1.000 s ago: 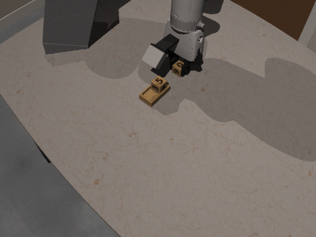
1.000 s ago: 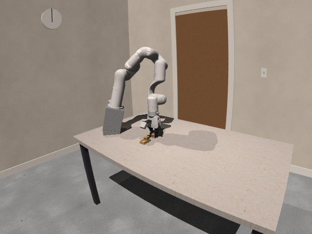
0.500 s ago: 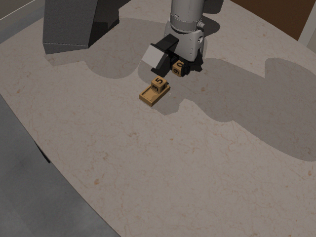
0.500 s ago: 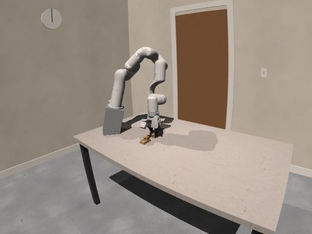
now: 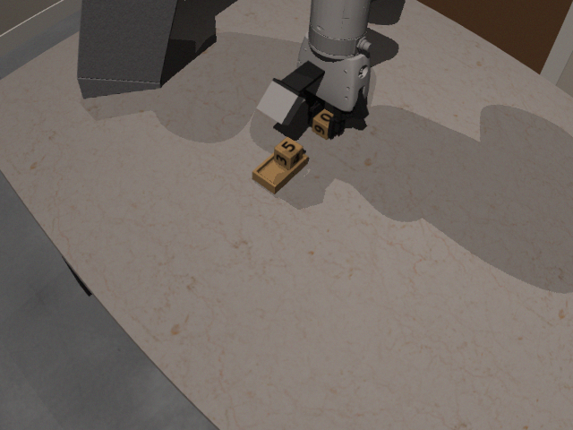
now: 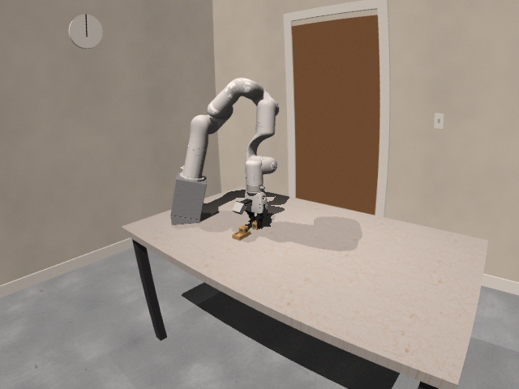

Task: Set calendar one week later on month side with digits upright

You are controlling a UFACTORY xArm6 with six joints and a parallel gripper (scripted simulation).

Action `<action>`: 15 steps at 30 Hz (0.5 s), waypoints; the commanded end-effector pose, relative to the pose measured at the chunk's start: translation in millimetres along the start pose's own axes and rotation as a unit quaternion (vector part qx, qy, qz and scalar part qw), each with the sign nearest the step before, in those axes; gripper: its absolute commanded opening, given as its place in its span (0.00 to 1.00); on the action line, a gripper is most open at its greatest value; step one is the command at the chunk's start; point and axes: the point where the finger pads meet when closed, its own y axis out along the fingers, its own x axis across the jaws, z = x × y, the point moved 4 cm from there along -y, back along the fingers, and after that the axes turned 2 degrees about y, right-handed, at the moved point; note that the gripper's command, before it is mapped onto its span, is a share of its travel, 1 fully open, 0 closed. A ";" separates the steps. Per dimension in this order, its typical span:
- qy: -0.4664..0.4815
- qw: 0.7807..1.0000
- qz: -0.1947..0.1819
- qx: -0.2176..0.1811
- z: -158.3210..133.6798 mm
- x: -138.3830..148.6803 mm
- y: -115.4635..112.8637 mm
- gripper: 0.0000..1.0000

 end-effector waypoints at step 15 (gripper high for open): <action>0.000 1.000 0.001 0.000 -0.2 -0.8 -59.7 0.27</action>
